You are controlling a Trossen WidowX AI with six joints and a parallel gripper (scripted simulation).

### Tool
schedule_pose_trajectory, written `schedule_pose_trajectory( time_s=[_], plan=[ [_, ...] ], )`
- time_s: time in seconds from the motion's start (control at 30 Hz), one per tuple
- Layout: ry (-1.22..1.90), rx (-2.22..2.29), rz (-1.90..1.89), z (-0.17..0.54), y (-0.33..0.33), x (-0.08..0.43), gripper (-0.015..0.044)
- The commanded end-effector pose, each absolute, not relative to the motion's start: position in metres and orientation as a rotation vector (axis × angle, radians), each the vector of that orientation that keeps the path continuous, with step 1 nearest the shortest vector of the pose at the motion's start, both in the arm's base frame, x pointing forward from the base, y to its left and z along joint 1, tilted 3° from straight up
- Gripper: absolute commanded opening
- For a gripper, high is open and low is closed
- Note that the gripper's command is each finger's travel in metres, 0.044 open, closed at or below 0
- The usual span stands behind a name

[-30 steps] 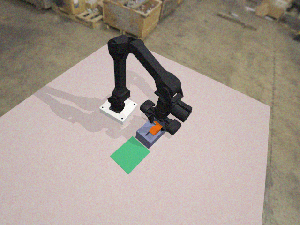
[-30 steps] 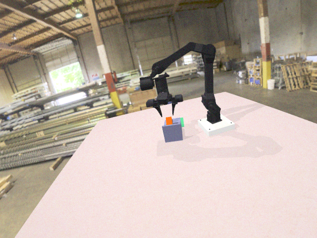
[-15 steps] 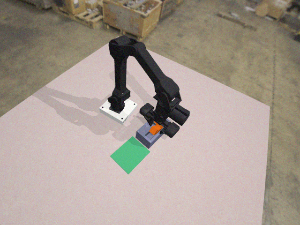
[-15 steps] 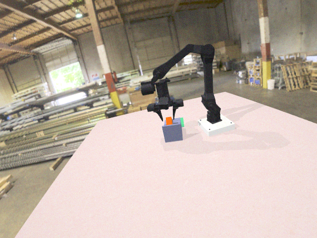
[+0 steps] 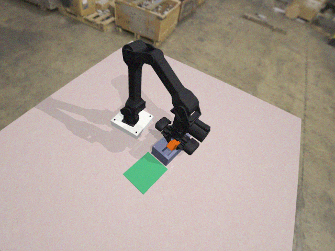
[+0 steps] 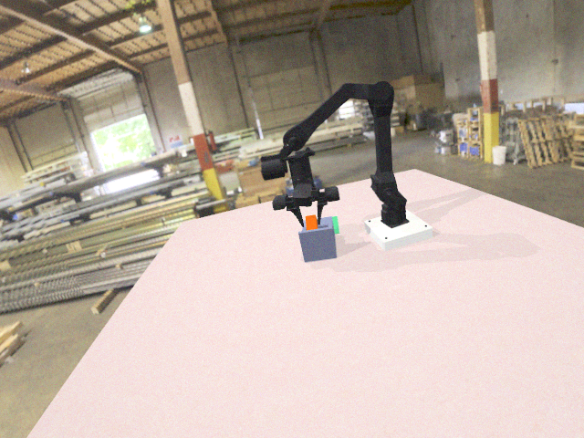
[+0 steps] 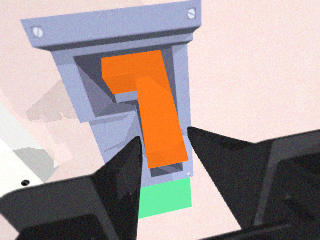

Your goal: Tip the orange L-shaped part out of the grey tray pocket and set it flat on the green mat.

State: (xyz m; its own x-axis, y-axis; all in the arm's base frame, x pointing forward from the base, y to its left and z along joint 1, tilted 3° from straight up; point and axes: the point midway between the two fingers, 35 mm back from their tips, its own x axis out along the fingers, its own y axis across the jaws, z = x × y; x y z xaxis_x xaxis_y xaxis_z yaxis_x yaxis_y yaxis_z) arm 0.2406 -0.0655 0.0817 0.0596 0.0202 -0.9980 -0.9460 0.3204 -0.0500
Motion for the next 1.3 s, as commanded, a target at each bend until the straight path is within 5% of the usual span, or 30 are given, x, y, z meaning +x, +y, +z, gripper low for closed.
schedule_pose_trajectory(
  time_s=[0.0,0.3,0.4,1.27],
  plan=[
    [1.284,-0.972,0.942,0.082,-0.066,0.241,0.0142],
    [1.284,-0.972,0.942,0.082,-0.066,0.241,0.0082],
    [1.284,-0.972,0.942,0.082,-0.066,0.241,0.0003],
    [1.286,-0.966,0.945,0.112,-0.065,0.238,0.0000]
  ],
)
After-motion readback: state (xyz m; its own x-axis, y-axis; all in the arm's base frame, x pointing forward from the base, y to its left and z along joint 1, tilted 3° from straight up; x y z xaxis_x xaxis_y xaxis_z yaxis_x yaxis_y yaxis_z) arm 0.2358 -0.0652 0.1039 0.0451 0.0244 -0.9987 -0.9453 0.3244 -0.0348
